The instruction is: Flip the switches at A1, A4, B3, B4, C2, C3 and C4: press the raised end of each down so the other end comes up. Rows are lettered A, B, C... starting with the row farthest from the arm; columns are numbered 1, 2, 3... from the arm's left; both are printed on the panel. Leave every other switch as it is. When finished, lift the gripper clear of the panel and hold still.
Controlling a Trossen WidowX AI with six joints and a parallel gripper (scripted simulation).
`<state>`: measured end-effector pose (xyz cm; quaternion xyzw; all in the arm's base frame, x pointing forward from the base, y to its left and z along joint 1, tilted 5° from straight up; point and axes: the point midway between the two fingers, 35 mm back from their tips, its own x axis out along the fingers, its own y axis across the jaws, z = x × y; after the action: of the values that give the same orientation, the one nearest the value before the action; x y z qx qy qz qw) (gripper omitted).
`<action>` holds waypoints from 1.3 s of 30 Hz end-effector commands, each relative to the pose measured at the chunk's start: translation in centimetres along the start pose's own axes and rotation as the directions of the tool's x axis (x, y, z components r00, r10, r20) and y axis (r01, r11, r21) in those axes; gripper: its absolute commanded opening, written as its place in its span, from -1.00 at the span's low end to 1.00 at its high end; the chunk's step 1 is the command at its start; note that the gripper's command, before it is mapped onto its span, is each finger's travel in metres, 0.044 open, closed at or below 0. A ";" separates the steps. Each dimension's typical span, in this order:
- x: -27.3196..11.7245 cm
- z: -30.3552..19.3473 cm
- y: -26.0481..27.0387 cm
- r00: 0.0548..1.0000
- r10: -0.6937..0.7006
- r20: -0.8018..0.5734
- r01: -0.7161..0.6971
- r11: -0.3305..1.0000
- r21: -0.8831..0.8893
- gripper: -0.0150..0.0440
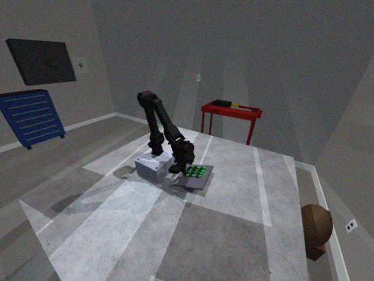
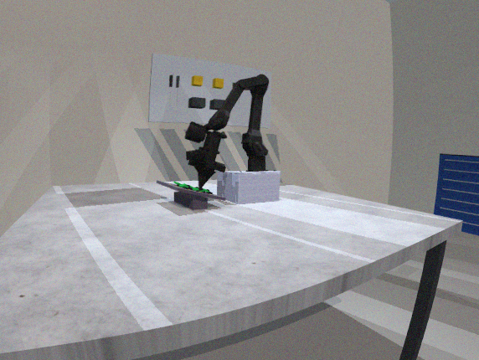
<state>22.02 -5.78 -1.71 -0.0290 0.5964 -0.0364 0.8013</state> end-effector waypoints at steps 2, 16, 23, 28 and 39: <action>0.1 0.0 0.0 1.000 0.004 0.002 -0.004 1.000 -0.003 -0.49; 0.3 0.0 0.1 1.000 0.004 0.002 -0.004 1.000 -0.003 -0.49; 0.4 0.0 0.1 1.000 0.004 0.002 -0.004 1.000 -0.003 -0.49; -3.3 0.5 0.0 1.000 0.002 -0.013 -0.002 1.000 -0.002 -0.49; -6.4 1.9 1.0 1.000 0.005 -0.024 -0.005 1.000 -0.002 -0.49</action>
<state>20.85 -4.94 4.01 -0.0273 0.6094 -0.0341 0.7917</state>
